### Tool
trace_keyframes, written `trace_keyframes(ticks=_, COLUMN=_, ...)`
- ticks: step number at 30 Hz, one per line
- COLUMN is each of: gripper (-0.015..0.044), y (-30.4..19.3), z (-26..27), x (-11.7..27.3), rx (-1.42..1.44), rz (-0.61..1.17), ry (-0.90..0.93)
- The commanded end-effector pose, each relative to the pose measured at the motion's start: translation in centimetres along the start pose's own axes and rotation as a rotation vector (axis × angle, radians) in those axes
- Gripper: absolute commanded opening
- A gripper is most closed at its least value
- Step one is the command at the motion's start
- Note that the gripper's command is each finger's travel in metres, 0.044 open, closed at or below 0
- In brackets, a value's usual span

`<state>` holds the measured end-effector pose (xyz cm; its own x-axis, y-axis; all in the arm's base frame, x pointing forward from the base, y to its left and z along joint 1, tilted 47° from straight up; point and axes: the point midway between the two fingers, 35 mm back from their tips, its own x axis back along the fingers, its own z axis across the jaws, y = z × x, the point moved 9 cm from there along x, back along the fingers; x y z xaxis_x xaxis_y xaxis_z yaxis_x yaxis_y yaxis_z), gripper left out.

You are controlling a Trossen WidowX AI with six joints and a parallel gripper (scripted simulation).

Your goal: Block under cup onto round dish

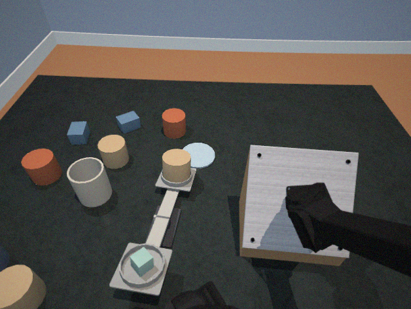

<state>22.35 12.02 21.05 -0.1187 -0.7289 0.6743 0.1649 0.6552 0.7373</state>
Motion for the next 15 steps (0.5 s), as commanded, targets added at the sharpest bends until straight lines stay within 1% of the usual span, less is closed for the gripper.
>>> trace_keyframes(ticks=1, gripper=0.0000, y=0.00, z=-0.05, x=-0.62, rx=-0.005, rz=0.000, ry=-0.004)
trace_keyframes(ticks=4, gripper=0.0000, y=0.00, z=-0.03, x=-1.11, rx=-0.005, rz=0.000, ry=-0.004)
trace_keyframes(ticks=5, gripper=0.0026, y=-0.03, z=0.00, x=-0.58, rx=-0.002, rz=0.000, ry=0.000)
trace_keyframes(ticks=15, gripper=0.0289, y=-0.03, z=0.00, x=-0.58, rx=-0.002, rz=0.000, ry=0.000)
